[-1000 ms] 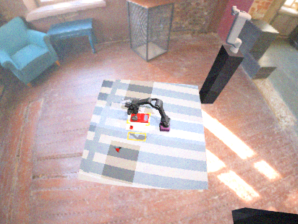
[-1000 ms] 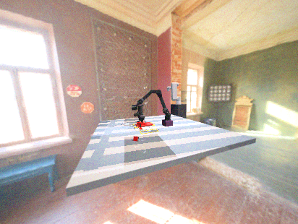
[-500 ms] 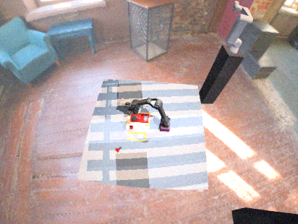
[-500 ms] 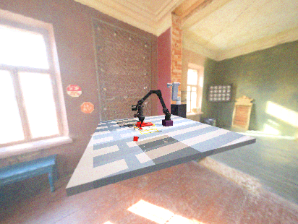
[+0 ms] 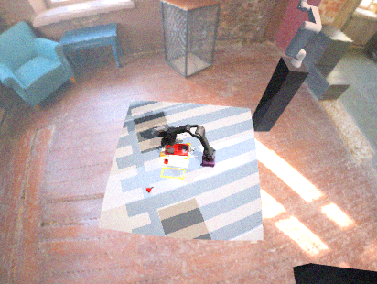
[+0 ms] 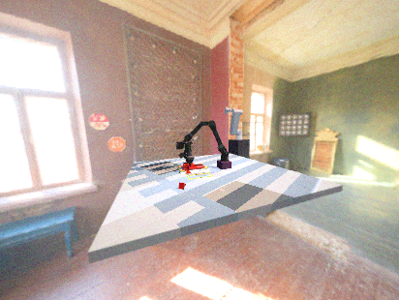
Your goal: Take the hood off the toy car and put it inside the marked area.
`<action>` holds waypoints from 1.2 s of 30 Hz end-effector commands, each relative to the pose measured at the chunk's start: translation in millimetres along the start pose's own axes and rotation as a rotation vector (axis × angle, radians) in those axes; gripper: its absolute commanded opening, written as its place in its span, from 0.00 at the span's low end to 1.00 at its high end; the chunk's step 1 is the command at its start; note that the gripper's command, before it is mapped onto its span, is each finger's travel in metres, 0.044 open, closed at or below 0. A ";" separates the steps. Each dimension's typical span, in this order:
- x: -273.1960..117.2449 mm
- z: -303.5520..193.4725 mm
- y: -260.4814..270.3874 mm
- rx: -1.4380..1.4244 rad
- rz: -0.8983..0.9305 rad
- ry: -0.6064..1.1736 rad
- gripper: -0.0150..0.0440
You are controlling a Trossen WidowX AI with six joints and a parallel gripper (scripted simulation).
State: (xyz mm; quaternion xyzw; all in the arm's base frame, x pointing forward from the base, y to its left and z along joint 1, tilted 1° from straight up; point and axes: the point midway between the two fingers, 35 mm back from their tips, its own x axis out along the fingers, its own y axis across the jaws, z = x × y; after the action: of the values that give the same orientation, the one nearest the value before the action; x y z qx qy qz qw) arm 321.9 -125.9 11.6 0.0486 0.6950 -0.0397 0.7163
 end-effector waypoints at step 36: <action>-11.1 0.3 0.0 0.000 0.001 0.000 0.25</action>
State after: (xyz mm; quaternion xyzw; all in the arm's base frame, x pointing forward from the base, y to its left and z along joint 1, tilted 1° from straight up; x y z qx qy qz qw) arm 320.0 -125.2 16.0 0.0506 0.6990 -0.0383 0.7123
